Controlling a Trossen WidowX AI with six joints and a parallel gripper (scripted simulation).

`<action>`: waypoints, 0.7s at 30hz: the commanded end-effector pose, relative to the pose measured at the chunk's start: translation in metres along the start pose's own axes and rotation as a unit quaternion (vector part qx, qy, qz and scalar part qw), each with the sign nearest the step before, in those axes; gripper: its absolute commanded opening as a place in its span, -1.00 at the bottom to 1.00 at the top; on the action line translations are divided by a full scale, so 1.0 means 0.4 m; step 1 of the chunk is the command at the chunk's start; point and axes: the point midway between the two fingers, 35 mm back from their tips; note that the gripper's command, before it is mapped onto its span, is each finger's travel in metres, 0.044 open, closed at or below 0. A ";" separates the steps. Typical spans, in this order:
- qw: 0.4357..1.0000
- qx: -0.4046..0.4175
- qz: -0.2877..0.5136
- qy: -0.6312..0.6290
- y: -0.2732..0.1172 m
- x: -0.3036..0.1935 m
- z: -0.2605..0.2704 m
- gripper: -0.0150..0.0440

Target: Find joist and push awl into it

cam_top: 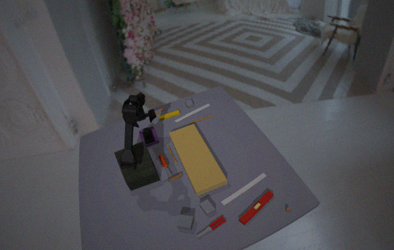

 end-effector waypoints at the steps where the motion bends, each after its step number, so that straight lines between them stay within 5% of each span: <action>1: 1.000 0.000 0.000 0.005 -0.003 -0.004 -0.006 1.00; 11: 0.967 -0.025 0.014 0.252 -0.100 -0.297 -0.263 1.00; 21: 0.875 -0.052 0.061 0.478 -0.140 -0.672 -0.347 1.00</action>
Point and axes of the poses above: the point midway between the two fingers, 35 mm back from their tips, its own y axis out along the fingers, its own z axis across the jaws, x = y × z
